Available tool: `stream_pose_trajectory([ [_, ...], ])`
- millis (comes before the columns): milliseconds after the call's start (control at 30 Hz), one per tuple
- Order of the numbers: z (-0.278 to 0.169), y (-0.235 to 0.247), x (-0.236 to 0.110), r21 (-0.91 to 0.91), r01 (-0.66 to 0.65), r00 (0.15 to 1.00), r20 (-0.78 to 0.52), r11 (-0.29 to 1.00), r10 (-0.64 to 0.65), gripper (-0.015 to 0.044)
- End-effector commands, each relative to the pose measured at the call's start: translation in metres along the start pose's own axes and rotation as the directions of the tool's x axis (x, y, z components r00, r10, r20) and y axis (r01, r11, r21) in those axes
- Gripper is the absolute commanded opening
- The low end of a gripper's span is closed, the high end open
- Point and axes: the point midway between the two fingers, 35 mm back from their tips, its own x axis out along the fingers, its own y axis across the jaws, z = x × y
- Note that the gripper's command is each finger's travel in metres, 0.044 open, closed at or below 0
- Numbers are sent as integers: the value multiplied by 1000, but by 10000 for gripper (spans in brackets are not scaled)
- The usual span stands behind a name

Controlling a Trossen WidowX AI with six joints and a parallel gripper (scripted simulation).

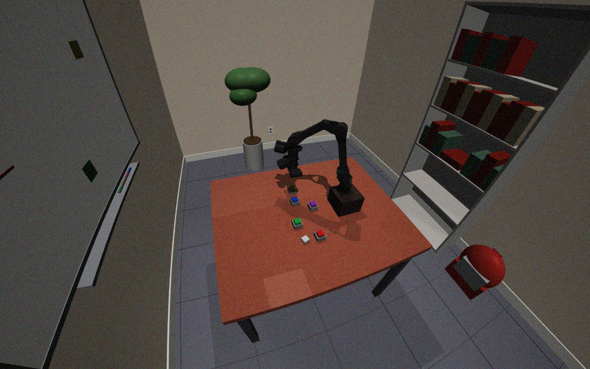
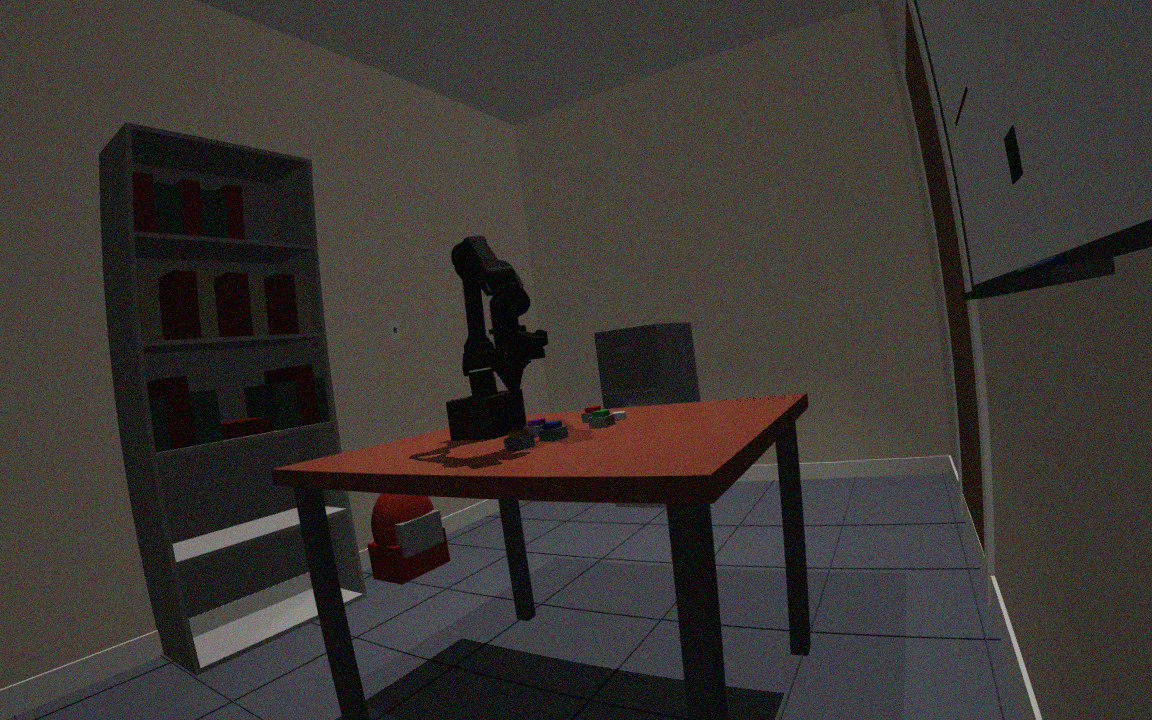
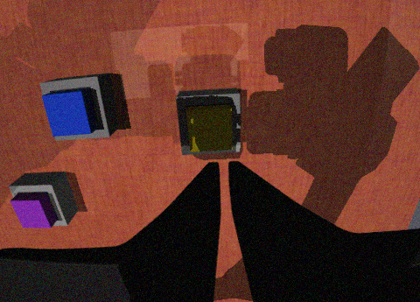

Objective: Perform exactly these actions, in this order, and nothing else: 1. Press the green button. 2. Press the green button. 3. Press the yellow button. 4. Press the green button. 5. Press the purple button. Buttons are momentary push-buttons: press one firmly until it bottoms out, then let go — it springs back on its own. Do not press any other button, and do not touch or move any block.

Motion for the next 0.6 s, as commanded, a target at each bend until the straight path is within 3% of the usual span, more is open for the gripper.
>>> stream_pose_trajectory([
  [0,-8,3,45,-8,-18,1000,-25,1000,18,20],
  [567,-8,3,68,-8,-18,1000,-25,1000,18,20],
])
